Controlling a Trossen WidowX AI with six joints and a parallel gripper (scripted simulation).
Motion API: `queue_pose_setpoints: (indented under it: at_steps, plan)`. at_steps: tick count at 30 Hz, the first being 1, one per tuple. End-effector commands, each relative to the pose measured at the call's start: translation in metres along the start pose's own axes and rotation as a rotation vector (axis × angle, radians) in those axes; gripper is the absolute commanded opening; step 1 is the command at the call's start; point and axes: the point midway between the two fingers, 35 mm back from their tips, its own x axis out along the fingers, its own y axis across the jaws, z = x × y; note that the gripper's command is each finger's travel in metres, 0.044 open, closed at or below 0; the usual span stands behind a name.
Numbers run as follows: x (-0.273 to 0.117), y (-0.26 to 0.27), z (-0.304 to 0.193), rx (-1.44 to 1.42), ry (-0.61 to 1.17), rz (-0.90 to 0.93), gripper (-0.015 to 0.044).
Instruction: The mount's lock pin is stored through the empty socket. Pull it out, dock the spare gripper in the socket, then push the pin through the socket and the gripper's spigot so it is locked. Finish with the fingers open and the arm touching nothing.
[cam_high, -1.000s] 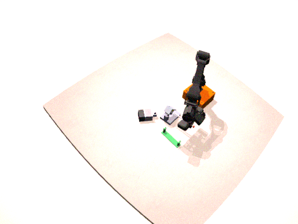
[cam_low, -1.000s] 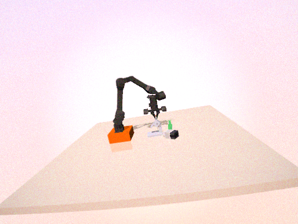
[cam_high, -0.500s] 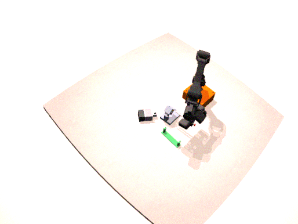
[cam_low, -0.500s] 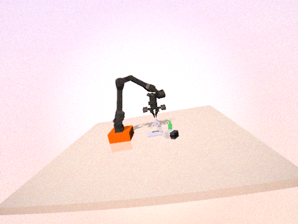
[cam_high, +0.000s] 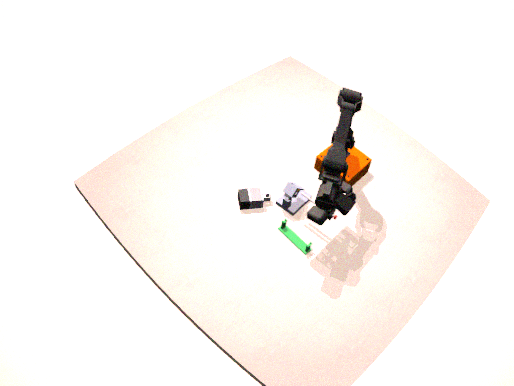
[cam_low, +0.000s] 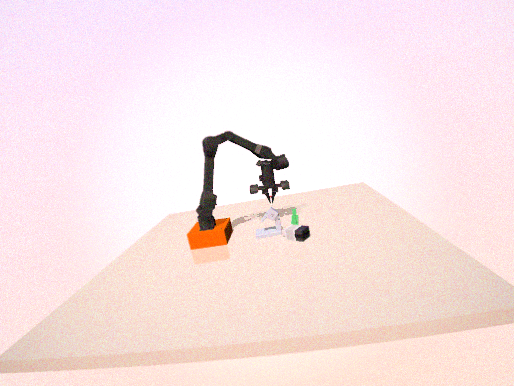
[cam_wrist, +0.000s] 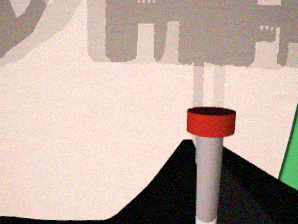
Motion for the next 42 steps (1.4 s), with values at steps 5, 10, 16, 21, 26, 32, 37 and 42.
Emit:
queue_pose_setpoints:
  at_steps: [5,10,16,21,26,32,37,42]
  plan:
    - [-0.003,-0.022,0.009,0.027,0.000,-0.005,0.0000]
    - [-0.005,-0.037,0.015,0.043,-0.002,-0.010,0.0000]
    - [-0.006,-0.054,0.022,0.062,-0.003,-0.015,0.0000]
    - [-0.007,-0.068,0.028,0.079,-0.005,-0.020,0.0000]
    - [-0.007,-0.082,0.033,0.096,-0.006,-0.025,0.0000]
    - [-0.006,-0.098,0.039,0.116,-0.008,-0.030,0.0000]
    - [-0.005,-0.104,0.041,0.125,-0.009,-0.032,0.0000]
    - [0.001,-0.104,0.040,0.124,-0.013,-0.034,0.0000]
